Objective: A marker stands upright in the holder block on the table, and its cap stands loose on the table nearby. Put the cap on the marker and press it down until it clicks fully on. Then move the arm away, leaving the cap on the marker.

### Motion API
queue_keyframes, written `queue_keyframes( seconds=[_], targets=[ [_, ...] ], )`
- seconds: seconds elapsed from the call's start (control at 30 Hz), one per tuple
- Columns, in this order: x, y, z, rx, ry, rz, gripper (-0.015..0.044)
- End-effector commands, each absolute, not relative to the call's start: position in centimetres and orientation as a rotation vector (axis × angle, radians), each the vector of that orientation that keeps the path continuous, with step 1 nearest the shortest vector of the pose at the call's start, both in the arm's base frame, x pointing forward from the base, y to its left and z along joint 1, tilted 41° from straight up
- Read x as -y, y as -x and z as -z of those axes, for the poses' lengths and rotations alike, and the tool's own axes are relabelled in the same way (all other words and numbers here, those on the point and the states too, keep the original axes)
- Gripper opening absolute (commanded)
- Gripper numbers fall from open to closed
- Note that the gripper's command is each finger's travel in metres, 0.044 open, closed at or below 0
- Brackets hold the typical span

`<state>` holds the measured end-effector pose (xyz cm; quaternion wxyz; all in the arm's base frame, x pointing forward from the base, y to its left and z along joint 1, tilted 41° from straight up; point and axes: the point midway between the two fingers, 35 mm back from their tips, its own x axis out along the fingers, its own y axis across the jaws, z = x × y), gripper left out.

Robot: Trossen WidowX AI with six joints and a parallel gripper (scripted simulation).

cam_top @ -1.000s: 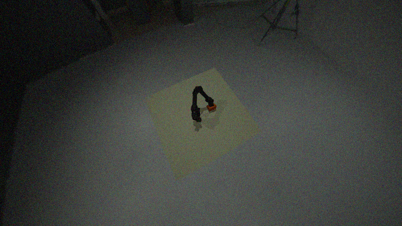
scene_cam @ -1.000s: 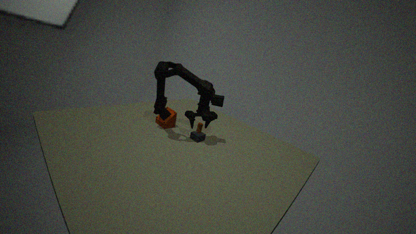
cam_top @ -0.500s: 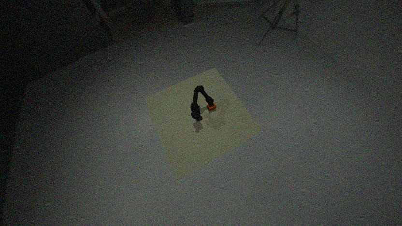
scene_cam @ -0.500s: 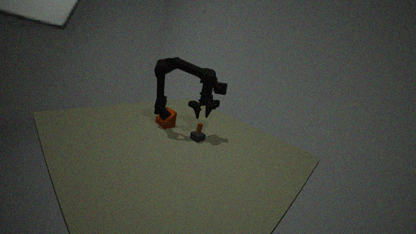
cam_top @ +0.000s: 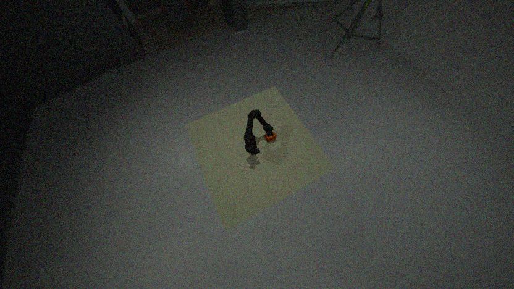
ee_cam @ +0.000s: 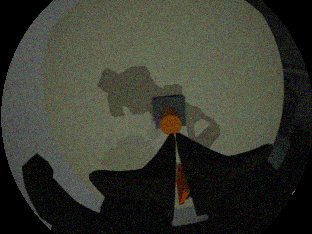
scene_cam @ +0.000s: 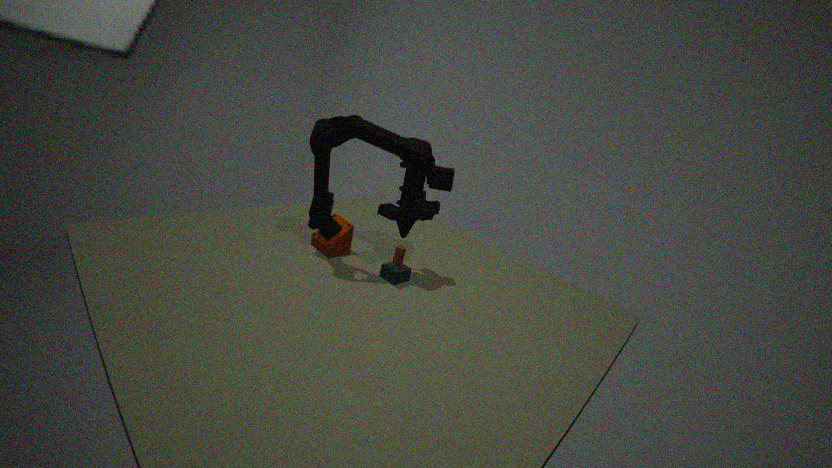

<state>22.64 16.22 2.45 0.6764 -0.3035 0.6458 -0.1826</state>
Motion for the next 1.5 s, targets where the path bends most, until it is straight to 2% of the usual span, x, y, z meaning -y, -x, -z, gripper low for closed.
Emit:
queue_keyframes(
  seconds=[0.0, 1.07, 1.3, 1.47],
  targets=[
    [-16.2, -22.6, -2.4, -1.453, 0.685, 0.408, 0.0],
    [-13.7, -23.1, 0.6, -1.452, 0.686, 0.409, 0.0],
    [-14.3, -23.1, 0.1, -1.449, 0.676, 0.405, 0.0],
    [-18.0, -22.8, -4.0, -1.45, 0.675, 0.402, 0.0]
  ],
)
